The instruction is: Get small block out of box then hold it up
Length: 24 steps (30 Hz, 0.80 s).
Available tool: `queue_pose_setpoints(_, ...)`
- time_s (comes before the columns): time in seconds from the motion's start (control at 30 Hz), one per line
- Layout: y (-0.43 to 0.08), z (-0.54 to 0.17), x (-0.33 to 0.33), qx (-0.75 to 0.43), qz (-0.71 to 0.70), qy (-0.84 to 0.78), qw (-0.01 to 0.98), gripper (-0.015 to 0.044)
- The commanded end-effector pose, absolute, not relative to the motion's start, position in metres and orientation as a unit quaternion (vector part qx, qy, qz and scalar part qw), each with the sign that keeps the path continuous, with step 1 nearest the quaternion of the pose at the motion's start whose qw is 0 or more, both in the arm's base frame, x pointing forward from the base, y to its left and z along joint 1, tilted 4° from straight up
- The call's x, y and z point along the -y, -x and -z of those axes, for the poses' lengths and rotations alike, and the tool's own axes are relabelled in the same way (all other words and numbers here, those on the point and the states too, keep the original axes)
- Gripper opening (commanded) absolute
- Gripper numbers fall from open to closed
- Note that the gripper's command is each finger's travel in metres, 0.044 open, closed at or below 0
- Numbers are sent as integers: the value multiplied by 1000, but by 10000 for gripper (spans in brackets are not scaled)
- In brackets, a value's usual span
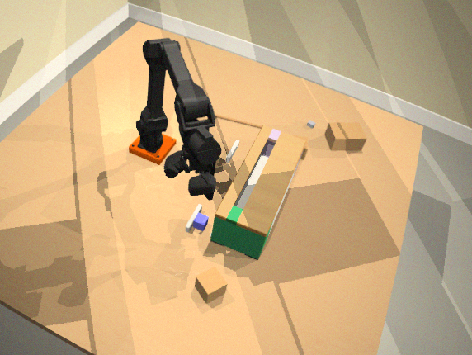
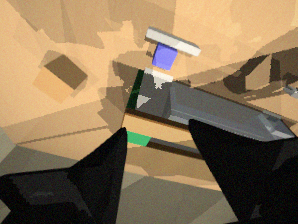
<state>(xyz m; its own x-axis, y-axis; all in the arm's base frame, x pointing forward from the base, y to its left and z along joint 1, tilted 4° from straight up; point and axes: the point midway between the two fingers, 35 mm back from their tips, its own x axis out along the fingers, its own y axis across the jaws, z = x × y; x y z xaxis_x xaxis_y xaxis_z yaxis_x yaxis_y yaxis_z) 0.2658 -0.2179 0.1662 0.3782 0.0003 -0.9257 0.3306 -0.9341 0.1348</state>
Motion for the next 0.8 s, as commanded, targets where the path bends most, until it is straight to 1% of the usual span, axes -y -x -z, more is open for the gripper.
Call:
queue_pose_setpoints(0.0,-262,-164,218,-1,539,-842,-33,285)
queue_pose_setpoints(0.43,-263,-162,218,-1,539,-842,-33,285)
queue_pose_setpoints(0.67,-264,-78,216,-1,539,-842,-33,285)
queue_pose_setpoints(0.77,-263,-70,215,-1,539,-842,-33,285)
